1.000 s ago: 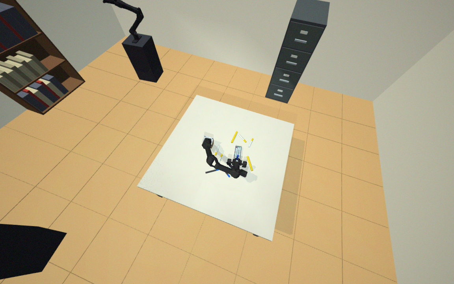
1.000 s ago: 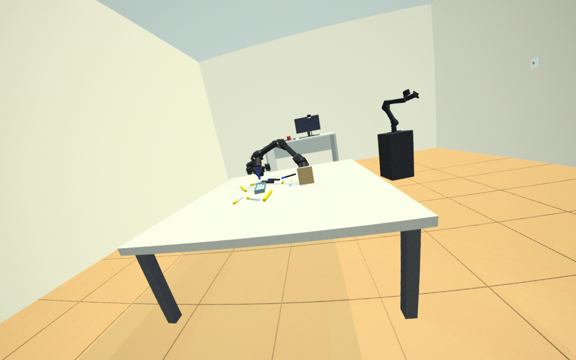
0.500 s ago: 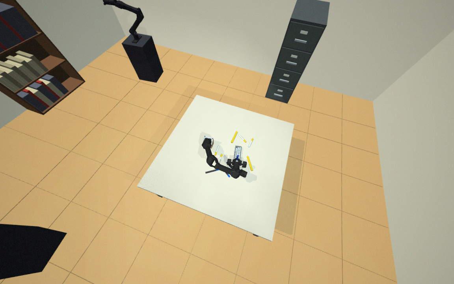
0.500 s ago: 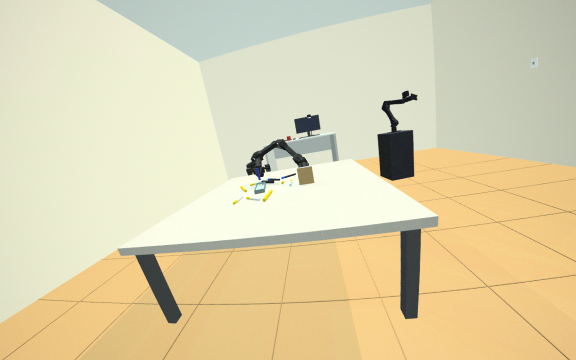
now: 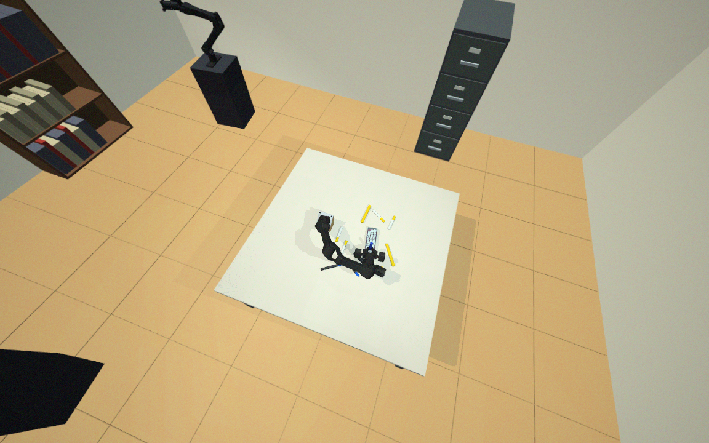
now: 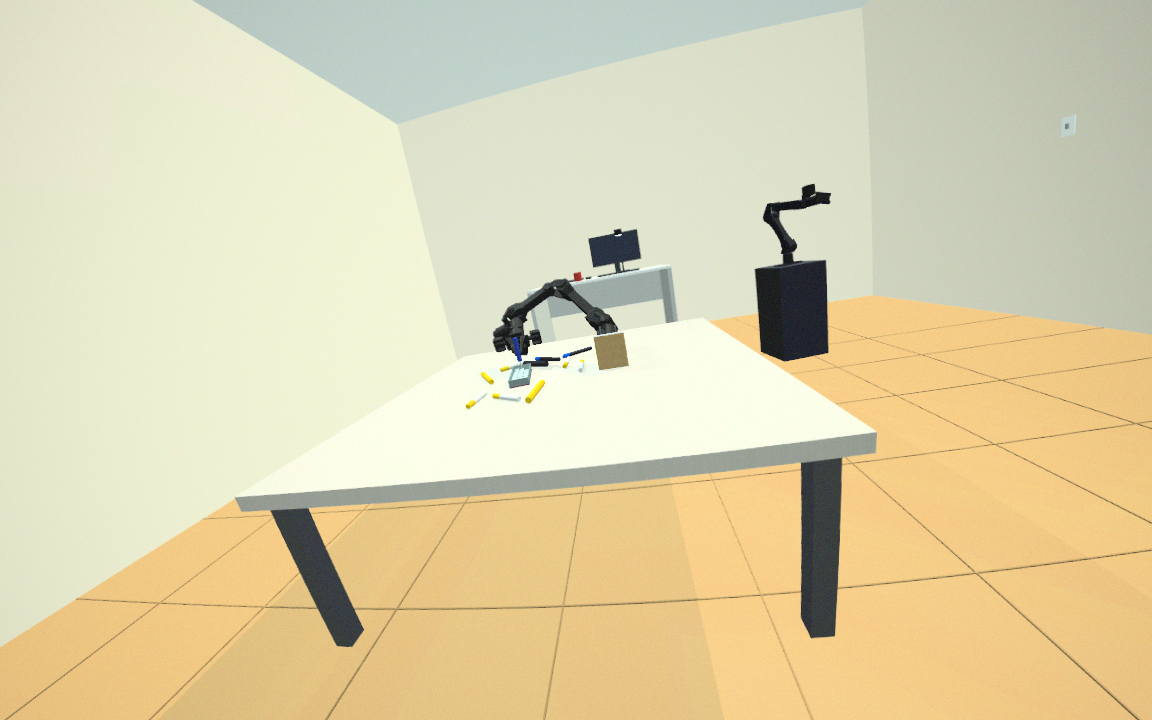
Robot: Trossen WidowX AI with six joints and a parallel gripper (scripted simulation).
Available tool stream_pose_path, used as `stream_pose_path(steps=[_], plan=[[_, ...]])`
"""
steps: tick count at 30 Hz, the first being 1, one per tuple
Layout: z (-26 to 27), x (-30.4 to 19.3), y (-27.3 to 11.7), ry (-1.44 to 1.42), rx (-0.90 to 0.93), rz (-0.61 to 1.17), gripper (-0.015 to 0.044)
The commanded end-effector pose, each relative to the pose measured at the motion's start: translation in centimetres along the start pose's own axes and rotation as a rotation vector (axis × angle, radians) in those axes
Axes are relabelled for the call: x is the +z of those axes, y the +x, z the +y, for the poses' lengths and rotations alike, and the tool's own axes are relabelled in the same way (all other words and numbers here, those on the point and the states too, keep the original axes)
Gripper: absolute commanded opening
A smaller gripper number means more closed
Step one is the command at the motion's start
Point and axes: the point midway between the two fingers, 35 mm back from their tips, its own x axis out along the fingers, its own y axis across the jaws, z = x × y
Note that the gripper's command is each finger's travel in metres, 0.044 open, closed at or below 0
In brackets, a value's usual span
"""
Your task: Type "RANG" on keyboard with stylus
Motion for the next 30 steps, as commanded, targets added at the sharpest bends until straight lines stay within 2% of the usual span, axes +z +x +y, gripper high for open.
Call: stream_pose_path(steps=[1,30], plan=[[-0.05,0.16,0.16,-0.004,-0.003,-0.002,0.0081],[-0.03,0.35,0.26,-0.004,-0.003,-0.002,0.0081]])
